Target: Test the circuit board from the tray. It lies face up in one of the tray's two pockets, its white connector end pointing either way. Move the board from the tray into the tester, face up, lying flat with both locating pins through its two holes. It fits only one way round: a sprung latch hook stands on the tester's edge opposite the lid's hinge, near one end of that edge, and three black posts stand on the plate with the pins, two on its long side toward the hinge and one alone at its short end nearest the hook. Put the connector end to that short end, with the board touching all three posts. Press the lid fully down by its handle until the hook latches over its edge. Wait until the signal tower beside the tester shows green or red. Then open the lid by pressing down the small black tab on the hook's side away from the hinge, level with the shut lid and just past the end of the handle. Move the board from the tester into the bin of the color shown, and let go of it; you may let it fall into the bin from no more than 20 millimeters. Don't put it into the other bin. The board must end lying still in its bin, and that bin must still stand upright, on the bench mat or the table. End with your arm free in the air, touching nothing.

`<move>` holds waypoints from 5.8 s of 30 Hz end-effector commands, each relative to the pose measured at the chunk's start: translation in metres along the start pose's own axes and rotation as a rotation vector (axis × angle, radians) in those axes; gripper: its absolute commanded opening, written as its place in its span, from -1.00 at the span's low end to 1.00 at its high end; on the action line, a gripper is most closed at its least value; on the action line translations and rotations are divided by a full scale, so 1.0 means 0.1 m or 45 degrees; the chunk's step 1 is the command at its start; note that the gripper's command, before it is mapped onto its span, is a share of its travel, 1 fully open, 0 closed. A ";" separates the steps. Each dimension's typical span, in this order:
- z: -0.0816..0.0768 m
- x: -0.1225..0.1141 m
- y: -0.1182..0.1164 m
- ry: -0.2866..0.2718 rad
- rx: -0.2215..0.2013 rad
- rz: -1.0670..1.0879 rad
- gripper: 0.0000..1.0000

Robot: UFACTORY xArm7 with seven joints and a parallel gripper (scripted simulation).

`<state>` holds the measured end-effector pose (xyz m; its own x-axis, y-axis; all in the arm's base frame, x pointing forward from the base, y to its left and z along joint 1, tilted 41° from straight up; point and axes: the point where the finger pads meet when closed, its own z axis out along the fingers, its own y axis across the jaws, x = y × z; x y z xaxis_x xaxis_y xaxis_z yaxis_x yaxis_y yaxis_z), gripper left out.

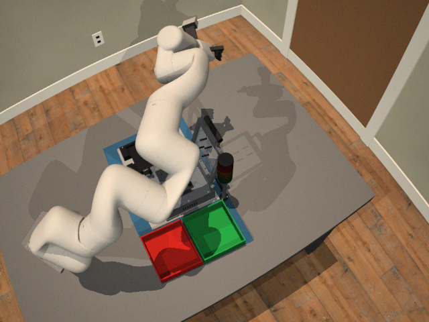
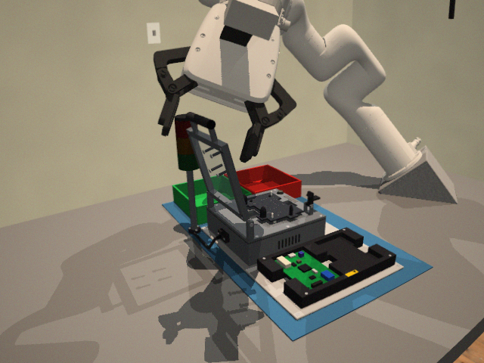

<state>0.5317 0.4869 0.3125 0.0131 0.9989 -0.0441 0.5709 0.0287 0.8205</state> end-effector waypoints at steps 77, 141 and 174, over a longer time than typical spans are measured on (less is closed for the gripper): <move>-1.51 -0.82 -1.28 -0.526 0.616 -0.424 1.00; 0.51 -1.97 -2.22 -0.526 0.617 -0.424 1.00; 0.78 -2.10 -2.34 -0.526 0.617 -0.424 1.00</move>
<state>0.4537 0.2702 0.0927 0.0318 0.8399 -0.5419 0.8991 0.2128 0.3826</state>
